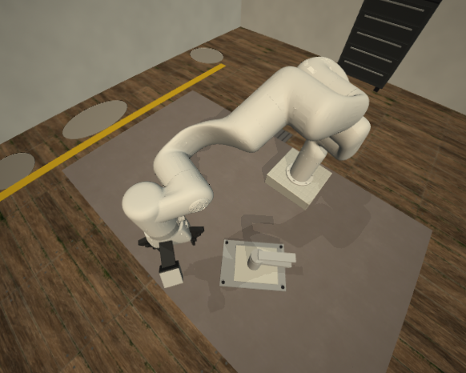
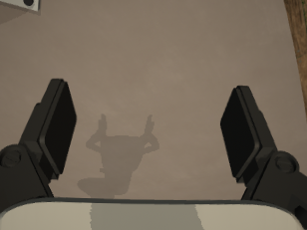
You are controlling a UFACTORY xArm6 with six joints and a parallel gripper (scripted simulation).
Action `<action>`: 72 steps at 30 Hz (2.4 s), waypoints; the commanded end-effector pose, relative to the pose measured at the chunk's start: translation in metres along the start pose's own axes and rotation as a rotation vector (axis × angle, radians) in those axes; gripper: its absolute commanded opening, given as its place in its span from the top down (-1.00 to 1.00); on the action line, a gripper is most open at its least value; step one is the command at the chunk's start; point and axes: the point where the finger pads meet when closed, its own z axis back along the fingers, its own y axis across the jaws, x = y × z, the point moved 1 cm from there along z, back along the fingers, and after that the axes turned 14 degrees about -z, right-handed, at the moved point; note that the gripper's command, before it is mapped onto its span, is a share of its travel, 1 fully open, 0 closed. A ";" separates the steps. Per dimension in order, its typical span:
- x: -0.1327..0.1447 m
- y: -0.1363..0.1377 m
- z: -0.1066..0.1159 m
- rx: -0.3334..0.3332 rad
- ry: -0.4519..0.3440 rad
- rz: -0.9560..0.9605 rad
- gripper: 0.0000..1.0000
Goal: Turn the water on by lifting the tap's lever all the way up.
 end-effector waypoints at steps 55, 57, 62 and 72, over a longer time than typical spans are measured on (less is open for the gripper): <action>-0.021 -0.340 0.022 -0.004 0.020 1.253 1.00; -0.021 -0.340 0.022 -0.004 0.020 1.253 1.00; -0.021 -0.340 0.022 -0.004 0.020 1.253 1.00; -0.021 -0.340 0.022 -0.004 0.020 1.253 1.00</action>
